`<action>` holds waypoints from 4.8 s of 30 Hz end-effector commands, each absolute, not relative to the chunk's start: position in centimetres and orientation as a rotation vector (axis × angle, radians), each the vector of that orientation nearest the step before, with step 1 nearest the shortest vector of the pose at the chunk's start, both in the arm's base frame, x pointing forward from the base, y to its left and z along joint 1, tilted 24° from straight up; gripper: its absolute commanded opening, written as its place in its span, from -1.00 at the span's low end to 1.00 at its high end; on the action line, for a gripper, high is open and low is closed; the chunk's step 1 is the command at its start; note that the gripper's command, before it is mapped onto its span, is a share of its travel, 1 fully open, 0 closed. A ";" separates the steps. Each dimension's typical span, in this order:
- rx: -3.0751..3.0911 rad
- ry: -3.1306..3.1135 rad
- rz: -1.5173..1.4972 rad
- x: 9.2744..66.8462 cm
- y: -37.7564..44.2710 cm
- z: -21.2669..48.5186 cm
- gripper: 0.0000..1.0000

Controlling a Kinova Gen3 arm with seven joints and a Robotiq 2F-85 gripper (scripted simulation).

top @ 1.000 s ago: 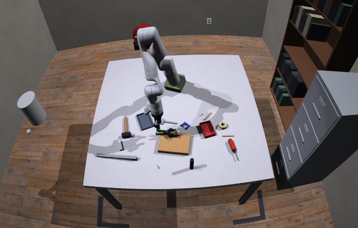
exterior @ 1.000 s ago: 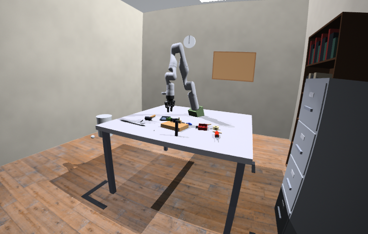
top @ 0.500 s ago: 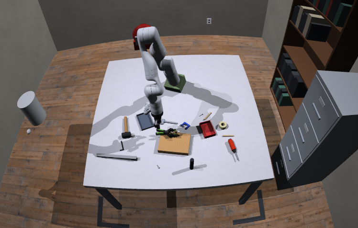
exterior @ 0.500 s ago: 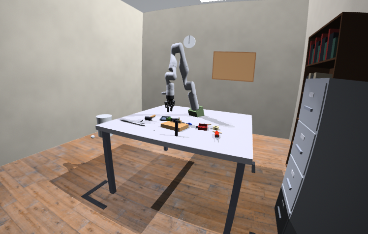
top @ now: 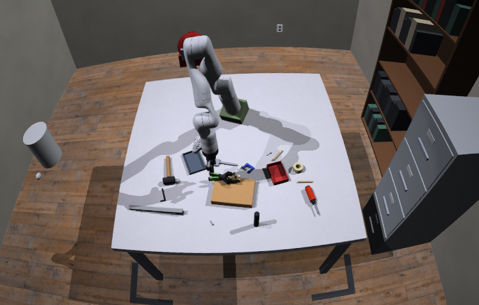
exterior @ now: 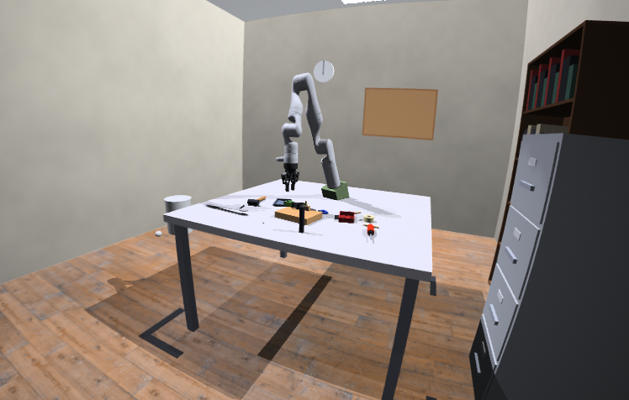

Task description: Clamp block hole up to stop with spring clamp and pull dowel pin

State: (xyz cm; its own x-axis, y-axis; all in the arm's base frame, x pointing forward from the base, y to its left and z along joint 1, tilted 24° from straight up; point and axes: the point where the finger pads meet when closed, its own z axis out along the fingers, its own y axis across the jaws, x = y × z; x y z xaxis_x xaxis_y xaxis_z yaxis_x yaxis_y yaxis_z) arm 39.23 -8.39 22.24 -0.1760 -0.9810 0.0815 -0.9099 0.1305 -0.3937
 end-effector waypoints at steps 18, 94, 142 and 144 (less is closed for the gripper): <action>-1.873 2.206 -0.534 39.3 -8.4 22.3 0.07; -1.097 2.620 -0.394 39.8 -3.7 22.0 0.07; -0.128 2.765 -0.233 40.5 0.9 22.5 0.07; -0.111 2.764 -0.230 40.5 1.0 22.5 0.07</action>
State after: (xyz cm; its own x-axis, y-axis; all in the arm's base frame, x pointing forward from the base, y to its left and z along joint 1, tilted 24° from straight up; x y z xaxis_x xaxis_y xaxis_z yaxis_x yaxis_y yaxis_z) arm 40.50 0.87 22.45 -0.9311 -0.1231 -0.3433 -0.0649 0.9822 -0.1761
